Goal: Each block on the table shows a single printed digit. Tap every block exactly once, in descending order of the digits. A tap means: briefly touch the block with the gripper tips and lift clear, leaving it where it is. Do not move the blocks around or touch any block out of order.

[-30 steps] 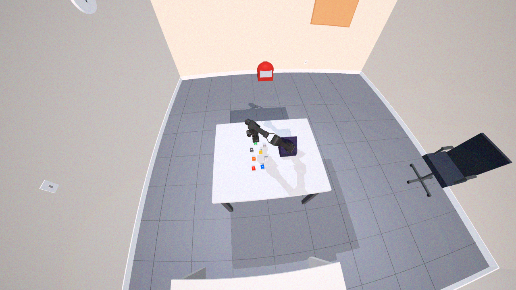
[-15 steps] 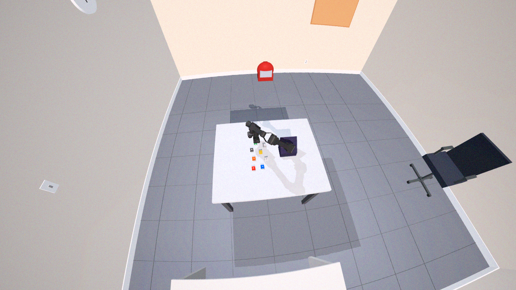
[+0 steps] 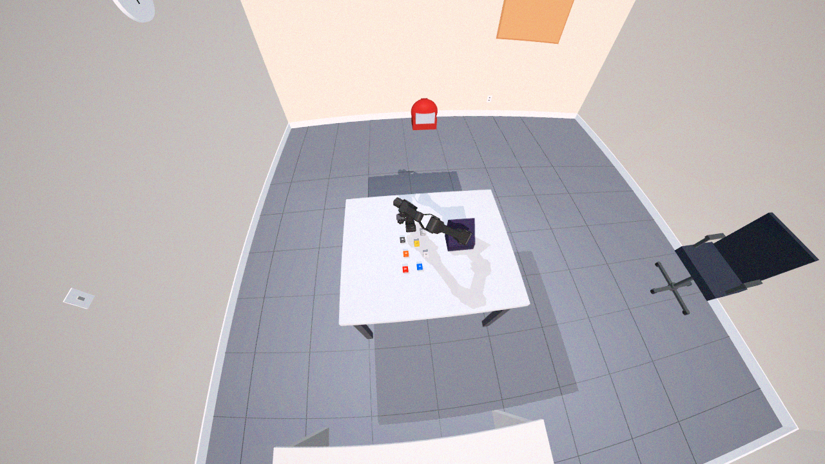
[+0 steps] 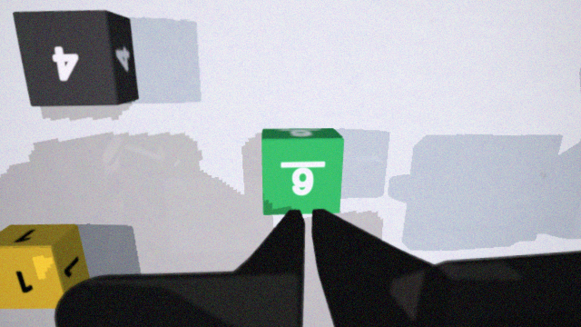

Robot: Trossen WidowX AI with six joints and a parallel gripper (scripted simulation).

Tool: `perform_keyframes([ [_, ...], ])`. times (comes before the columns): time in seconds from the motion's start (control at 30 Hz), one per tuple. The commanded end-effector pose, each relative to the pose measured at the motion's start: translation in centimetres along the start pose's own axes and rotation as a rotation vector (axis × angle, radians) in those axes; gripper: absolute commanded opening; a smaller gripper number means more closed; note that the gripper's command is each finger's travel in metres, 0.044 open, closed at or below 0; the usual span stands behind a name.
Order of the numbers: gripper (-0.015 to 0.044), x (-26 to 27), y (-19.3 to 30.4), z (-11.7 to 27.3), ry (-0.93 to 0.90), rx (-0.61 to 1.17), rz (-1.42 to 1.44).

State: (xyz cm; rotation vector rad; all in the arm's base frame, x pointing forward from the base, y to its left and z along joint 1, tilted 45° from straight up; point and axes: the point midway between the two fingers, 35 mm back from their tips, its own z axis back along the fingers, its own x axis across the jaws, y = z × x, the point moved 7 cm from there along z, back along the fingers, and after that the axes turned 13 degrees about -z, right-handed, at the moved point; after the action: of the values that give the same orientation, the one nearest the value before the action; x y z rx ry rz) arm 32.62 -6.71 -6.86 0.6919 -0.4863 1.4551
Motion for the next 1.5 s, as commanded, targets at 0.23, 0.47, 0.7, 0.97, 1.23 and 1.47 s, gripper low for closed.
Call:
perform_keyframes([
  [0.23,0.002,0.0,0.1,-1.9,-0.008,0.001,-0.008],
  [0.47,0.002,0.0,0.2,-2.3,-0.008,0.001,-0.008],
  [0.7,0.002,0.0,0.2,0.8,-0.007,0.001,-0.009],
  [0.97,0.002,-0.1,0.1,8.5,-0.003,0.001,-0.009],
  [1.23,0.002,3.0,-1.4,9.0,-0.002,-0.001,-0.01],
  [1.47,0.002,8.6,-3.4,8.9,-0.008,0.001,-0.008],
])
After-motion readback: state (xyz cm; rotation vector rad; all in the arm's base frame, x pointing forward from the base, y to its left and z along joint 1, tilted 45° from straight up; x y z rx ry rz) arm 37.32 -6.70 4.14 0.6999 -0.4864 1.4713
